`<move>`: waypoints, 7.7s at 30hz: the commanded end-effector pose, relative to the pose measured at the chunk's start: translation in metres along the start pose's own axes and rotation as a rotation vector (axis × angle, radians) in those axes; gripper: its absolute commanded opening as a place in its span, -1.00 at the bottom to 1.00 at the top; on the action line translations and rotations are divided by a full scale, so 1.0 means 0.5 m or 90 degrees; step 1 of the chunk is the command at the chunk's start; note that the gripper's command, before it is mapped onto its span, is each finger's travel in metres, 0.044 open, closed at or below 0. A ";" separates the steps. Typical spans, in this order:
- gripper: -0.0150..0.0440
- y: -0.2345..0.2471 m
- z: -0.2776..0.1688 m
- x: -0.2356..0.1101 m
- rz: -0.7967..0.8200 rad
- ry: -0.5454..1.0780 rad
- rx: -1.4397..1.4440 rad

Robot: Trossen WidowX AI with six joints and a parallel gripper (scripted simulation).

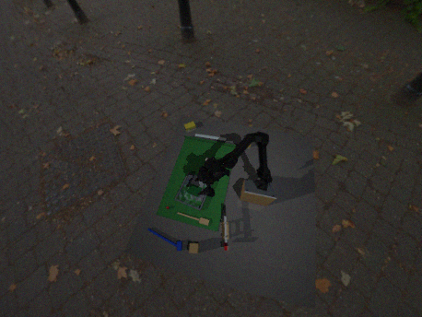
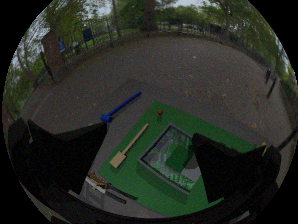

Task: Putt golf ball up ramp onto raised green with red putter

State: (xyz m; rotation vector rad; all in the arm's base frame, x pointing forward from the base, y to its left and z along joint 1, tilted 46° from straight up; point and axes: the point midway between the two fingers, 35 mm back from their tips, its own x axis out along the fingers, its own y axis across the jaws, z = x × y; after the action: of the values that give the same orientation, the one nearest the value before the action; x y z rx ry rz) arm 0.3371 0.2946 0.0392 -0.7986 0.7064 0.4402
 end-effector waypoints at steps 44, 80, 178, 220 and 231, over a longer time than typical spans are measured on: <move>1.00 0.152 -0.588 0.104 0.419 0.465 -0.763; -0.33 0.142 -0.619 0.128 0.417 0.463 -0.755; -0.49 -0.505 -0.539 -0.390 -0.316 0.560 0.316; -0.49 -0.533 -0.645 -0.328 -0.324 0.562 0.320; -0.49 -0.579 -0.658 -0.357 -0.320 0.560 0.315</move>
State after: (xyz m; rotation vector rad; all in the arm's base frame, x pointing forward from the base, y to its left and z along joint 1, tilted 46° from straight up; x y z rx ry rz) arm 0.2557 -0.1497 0.1389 -0.6429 1.3204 -0.5673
